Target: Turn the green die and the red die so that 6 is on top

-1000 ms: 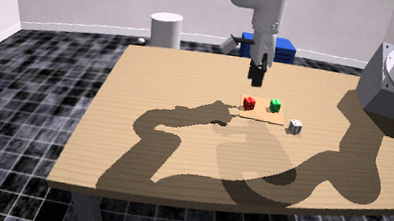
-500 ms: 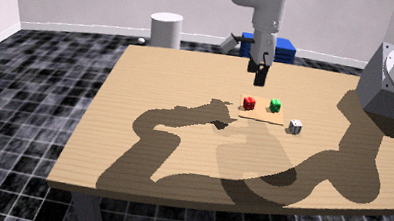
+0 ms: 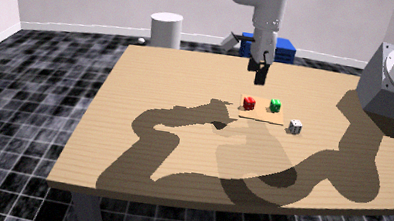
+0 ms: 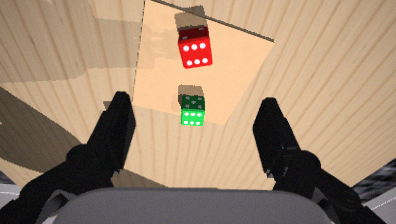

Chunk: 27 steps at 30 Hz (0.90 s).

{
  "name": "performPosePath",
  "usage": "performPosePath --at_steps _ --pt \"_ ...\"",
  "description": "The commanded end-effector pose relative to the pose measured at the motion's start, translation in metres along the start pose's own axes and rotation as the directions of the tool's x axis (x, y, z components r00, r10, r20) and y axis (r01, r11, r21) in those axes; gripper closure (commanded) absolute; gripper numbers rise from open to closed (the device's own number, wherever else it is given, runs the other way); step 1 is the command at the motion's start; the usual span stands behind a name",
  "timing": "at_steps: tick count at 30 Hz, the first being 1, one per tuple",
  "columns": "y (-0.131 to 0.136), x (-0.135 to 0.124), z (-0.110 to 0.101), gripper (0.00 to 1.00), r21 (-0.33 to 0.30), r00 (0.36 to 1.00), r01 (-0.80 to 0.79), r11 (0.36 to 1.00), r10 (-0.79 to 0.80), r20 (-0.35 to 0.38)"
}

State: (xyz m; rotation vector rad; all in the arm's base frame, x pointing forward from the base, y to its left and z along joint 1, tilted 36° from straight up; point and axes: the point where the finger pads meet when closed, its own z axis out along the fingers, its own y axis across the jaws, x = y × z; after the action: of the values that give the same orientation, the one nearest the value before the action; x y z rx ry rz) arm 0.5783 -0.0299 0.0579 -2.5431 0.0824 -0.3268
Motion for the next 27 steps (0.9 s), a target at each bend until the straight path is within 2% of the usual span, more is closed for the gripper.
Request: performPosePath --at_steps 1,4,16,27 --pt "0.000 0.001 -0.014 0.00 0.000 1.000 0.001 1.000 -0.001 -0.002" --pt "0.000 0.001 -0.018 0.00 0.000 1.000 0.001 1.000 -0.001 -0.002" --pt "0.000 0.001 -0.073 0.00 0.000 1.000 0.001 1.000 -0.001 -0.002" --pt "0.000 0.001 -0.080 0.00 0.000 1.000 0.001 1.000 -0.001 -0.002"
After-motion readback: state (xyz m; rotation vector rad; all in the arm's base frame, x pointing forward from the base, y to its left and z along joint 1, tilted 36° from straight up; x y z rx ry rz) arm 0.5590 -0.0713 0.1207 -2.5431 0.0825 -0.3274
